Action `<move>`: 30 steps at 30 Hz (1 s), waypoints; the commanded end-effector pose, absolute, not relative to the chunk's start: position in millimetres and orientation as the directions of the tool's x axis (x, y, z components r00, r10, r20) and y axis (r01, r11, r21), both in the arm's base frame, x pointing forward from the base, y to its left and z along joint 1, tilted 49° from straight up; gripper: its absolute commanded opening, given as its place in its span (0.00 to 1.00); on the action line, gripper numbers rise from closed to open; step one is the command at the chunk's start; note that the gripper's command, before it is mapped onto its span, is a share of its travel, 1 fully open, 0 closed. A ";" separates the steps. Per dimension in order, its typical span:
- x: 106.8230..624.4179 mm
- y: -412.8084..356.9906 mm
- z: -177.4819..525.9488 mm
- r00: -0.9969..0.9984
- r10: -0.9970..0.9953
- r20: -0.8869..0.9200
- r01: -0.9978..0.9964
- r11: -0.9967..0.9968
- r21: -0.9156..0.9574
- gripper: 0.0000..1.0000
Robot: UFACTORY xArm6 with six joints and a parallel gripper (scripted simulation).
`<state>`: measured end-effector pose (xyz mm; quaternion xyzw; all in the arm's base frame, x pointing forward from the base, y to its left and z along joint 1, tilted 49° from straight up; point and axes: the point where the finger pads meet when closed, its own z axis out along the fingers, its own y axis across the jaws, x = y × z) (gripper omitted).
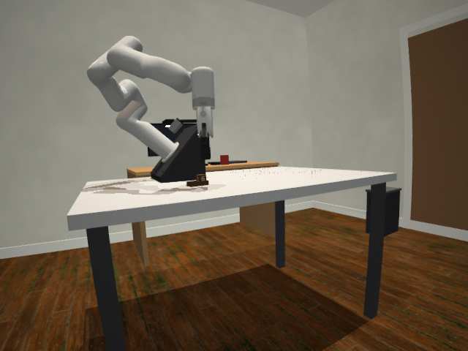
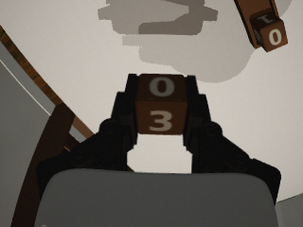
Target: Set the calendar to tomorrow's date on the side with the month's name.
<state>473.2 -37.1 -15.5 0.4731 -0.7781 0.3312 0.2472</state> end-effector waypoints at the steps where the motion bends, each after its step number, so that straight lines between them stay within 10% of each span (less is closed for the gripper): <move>1: 474.5 -36.0 -14.4 -0.536 -0.530 0.657 -0.842 0.392 -0.371 0.27; 30: 474.2 -36.5 -13.5 -0.978 -0.088 0.191 -0.202 0.653 -0.730 0.27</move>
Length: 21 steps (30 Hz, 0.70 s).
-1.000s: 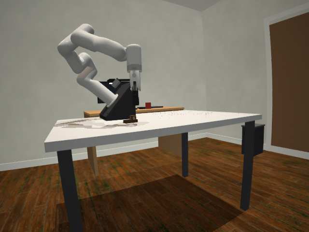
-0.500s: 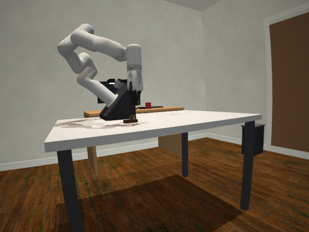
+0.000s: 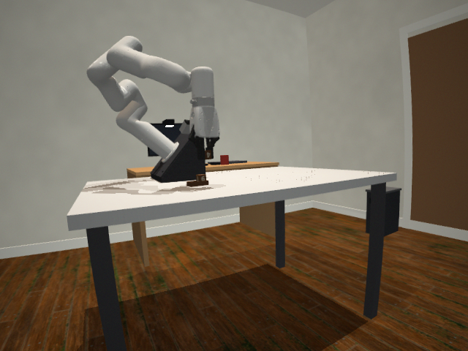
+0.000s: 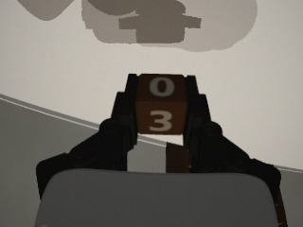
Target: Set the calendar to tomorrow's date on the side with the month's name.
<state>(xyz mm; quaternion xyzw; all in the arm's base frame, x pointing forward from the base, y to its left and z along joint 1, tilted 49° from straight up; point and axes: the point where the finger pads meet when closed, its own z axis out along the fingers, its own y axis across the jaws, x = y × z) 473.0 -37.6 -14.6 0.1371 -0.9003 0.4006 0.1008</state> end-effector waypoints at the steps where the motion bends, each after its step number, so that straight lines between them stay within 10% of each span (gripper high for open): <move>1: 474.2 -36.5 -13.5 -0.985 -0.060 0.160 -0.159 0.656 -0.738 0.27; 21: 474.1 -36.6 -13.3 -0.998 0.063 0.021 0.025 0.656 -0.754 0.27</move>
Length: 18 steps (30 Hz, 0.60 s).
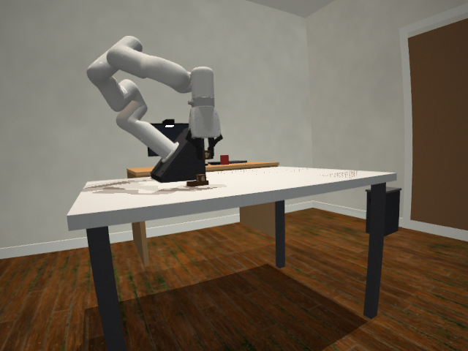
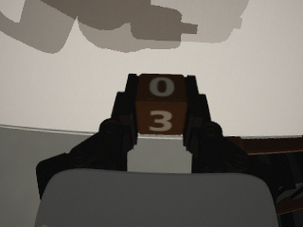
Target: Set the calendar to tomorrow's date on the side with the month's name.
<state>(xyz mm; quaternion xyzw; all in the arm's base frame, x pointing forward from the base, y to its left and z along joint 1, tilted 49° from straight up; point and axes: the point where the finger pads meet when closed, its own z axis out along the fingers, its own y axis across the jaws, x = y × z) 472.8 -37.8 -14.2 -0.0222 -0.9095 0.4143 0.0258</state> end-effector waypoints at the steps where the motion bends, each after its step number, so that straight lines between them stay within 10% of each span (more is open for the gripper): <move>1: 474.1 -36.6 -13.3 -0.998 0.063 0.021 0.025 0.656 -0.754 0.27; 18: 472.7 -52.7 -27.4 -0.998 0.063 0.021 0.026 0.656 -0.755 0.27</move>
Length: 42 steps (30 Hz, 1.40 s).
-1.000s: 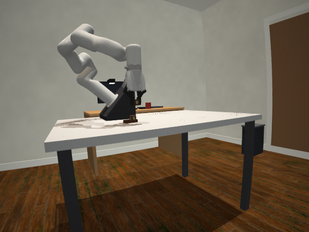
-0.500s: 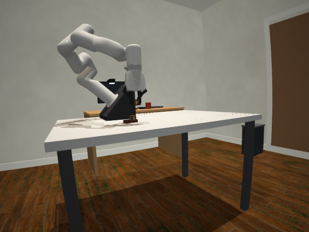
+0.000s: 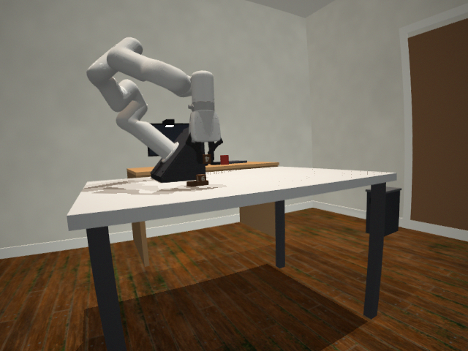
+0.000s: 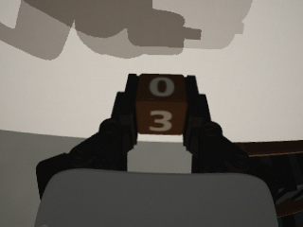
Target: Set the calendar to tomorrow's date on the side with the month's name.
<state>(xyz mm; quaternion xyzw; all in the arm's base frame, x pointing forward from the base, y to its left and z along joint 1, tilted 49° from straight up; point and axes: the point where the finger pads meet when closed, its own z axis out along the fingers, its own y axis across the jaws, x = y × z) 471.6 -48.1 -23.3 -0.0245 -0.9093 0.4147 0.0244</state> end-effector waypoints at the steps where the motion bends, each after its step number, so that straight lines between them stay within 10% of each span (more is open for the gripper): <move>1: 472.4 -55.9 -30.3 -0.998 0.063 0.021 0.026 0.656 -0.755 0.27; 42: 467.5 -108.8 -76.9 -0.998 0.063 0.021 0.026 0.656 -0.755 0.27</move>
